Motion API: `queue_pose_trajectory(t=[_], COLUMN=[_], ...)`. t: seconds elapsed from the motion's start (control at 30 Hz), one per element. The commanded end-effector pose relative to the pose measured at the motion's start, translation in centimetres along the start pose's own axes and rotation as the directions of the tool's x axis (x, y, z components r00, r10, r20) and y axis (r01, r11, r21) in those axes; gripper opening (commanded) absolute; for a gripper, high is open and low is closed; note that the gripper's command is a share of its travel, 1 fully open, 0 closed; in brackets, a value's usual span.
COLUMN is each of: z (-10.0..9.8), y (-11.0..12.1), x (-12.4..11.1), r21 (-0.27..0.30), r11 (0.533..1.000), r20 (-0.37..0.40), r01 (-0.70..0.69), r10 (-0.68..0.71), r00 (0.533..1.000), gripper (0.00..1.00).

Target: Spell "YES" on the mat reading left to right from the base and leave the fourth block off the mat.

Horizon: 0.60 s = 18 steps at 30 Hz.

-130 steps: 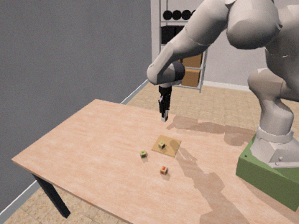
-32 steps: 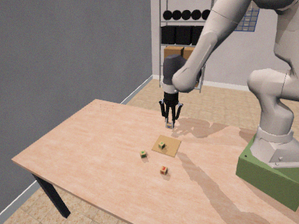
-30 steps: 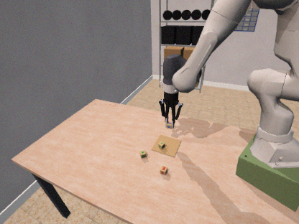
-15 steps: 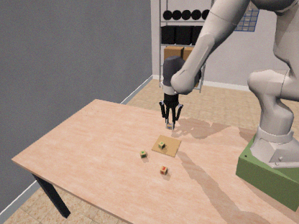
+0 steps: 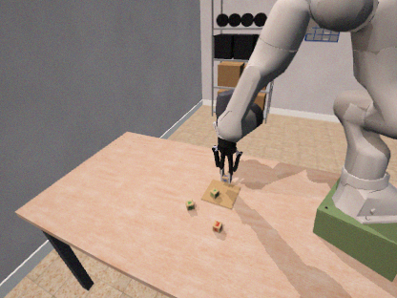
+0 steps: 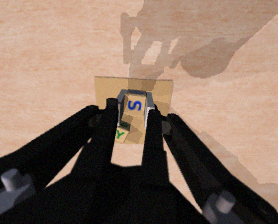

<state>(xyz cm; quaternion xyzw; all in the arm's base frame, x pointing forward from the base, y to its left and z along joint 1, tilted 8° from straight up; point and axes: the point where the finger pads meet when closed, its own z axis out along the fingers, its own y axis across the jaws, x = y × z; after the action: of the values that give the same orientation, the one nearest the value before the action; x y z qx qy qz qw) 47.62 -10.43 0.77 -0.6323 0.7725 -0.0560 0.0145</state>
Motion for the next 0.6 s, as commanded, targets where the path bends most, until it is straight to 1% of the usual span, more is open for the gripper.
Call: queue_pose_trajectory(t=[0.0,0.03,0.17,0.27,0.57], z=[0.9,0.9,2.2,2.9,3.2], y=[-0.7,-0.7,-0.7,-0.7,-0.8], x=[0.2,0.2,0.2,0.2,0.2], r21=[0.024,0.024,0.024,0.024,0.024], r11=[0.997,0.997,0.997,0.997,0.997], r20=[0.001,0.001,0.001,0.001,0.001], r01=[0.078,0.078,0.078,0.078,0.078], r10=[-0.078,-0.078,-0.078,-0.078,-0.078], r00=[0.997,0.997,0.997,0.997,0.997], gripper=[0.16,0.16,0.16,0.16,0.16])
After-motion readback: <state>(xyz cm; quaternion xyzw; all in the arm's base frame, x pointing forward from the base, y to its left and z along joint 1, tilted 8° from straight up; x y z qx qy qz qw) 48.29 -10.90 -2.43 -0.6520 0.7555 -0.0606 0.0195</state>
